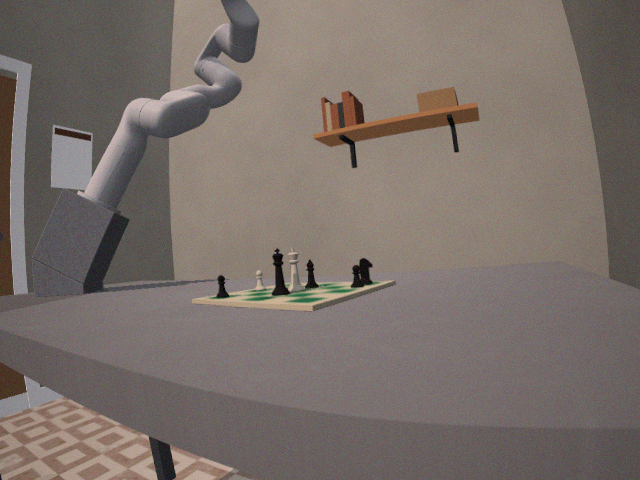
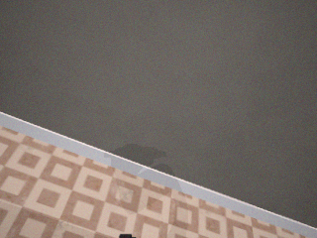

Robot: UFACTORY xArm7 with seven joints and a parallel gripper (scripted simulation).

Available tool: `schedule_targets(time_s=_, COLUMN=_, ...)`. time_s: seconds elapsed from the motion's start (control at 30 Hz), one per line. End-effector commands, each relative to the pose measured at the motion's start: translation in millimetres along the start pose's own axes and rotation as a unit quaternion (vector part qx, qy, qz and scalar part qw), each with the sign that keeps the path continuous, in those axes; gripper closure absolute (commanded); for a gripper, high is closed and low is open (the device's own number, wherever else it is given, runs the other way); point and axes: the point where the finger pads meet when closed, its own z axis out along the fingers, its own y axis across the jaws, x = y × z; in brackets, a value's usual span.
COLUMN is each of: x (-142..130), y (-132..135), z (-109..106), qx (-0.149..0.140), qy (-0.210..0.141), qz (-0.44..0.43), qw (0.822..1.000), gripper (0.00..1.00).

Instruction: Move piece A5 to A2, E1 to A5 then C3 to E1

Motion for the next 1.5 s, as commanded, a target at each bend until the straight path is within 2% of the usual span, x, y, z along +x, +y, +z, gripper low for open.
schedule_targets(time_s=0.0, x=-1.4, y=-52.7, z=-29.7, qx=-0.007, qy=0.027, qz=0.020, qw=0.999, gripper=0.00)
schedule_targets(time_s=0.03, x=-1.4, y=-52.7, z=-29.7, qx=-0.007, qy=0.027, qz=0.020, qw=0.999, gripper=0.00)
schedule_targets(time_s=0.07, x=-10.9, y=-81.6, z=-42.4, qx=-0.004, qy=0.045, qz=0.027, qw=0.999, gripper=0.00)
schedule_targets(time_s=0.13, x=-12.7, y=-90.1, z=-46.4, qx=-0.004, qy=0.045, qz=0.027, qw=0.999, gripper=0.00)
schedule_targets(time_s=0.17, x=-24.2, y=-114.6, z=-55.2, qx=0.001, qy=0.060, qz=0.034, qw=0.998, gripper=0.00)
schedule_targets(time_s=0.2, x=-28.1, y=-126.6, z=-60.2, qx=0.001, qy=0.060, qz=0.034, qw=0.998, gripper=0.00)
schedule_targets(time_s=0.3, x=-28.3, y=-127.5, z=-60.5, qx=0.001, qy=0.060, qz=0.034, qw=0.998, gripper=0.00)
schedule_targets(time_s=0.33, x=-48.0, y=-164.3, z=-71.9, qx=0.006, qy=0.072, qz=0.040, qw=0.997, gripper=0.00)
schedule_targets(time_s=0.4, x=-48.0, y=-164.3, z=-71.9, qx=0.006, qy=0.072, qz=0.040, qw=0.997, gripper=0.00)
schedule_targets(time_s=0.43, x=-65.4, y=-188.8, z=-77.6, qx=0.012, qy=0.081, qz=0.044, qw=0.996, gripper=0.00)
schedule_targets(time_s=0.53, x=-71.3, y=-199.8, z=-80.4, qx=0.012, qy=0.081, qz=0.044, qw=0.996, gripper=0.00)
schedule_targets(time_s=0.57, x=-94.9, y=-229.1, z=-85.2, qx=0.019, qy=0.088, qz=0.048, qw=0.995, gripper=0.00)
schedule_targets(time_s=0.63, x=-97.7, y=-233.5, z=-86.1, qx=0.019, qy=0.088, qz=0.048, qw=0.995, gripper=0.00)
schedule_targets(time_s=0.67, x=-120.4, y=-256.4, z=-88.1, qx=0.025, qy=0.091, qz=0.052, qw=0.994, gripper=0.00)
schedule_targets(time_s=0.7, x=-126.6, y=-264.7, z=-89.2, qx=0.025, qy=0.091, qz=0.052, qw=0.994, gripper=0.00)
schedule_targets(time_s=0.77, x=-126.6, y=-264.7, z=-89.2, qx=0.025, qy=0.091, qz=0.052, qw=0.994, gripper=0.00)
schedule_targets(time_s=0.8, x=-156.4, y=-291.9, z=-89.8, qx=0.030, qy=0.092, qz=0.055, qw=0.994, gripper=0.00)
schedule_targets(time_s=0.87, x=-156.4, y=-291.9, z=-89.8, qx=0.030, qy=0.092, qz=0.055, qw=0.994, gripper=0.00)
schedule_targets(time_s=0.9, x=-184.4, y=-313.4, z=-88.6, qx=0.035, qy=0.091, qz=0.057, qw=0.994, gripper=0.00)
schedule_targets(time_s=0.97, x=-189.6, y=-318.7, z=-88.6, qx=0.035, qy=0.091, qz=0.057, qw=0.994, gripper=0.00)
schedule_targets(time_s=1.0, x=-214.5, y=-333.7, z=-85.9, qx=0.039, qy=0.088, qz=0.060, qw=0.994, gripper=0.00)
schedule_targets(time_s=1.07, x=-222.4, y=-341.0, z=-85.7, qx=0.039, qy=0.088, qz=0.060, qw=0.994, gripper=0.00)
schedule_targets(time_s=1.1, x=-249.6, y=-355.5, z=-81.9, qx=0.043, qy=0.082, qz=0.062, qw=0.994, gripper=0.00)
schedule_targets(time_s=1.17, x=-255.3, y=-360.1, z=-81.5, qx=0.043, qy=0.082, qz=0.062, qw=0.994, gripper=0.00)
schedule_targets(time_s=1.2, x=-285.9, y=-374.8, z=-76.7, qx=0.045, qy=0.075, qz=0.064, qw=0.994, gripper=0.00)
schedule_targets(time_s=1.27, x=-287.7, y=-376.1, z=-76.5, qx=0.045, qy=0.075, qz=0.064, qw=0.994, gripper=0.00)
schedule_targets(time_s=1.3, x=-319.2, y=-389.2, z=-71.0, qx=0.046, qy=0.067, qz=0.067, qw=0.994, gripper=0.00)
schedule_targets(time_s=1.43, x=-319.2, y=-389.2, z=-71.0, qx=0.046, qy=0.067, qz=0.067, qw=0.994, gripper=0.00)
schedule_targets(time_s=1.47, x=-349.4, y=-399.6, z=-65.4, qx=0.046, qy=0.058, qz=0.069, qw=0.995, gripper=0.00)
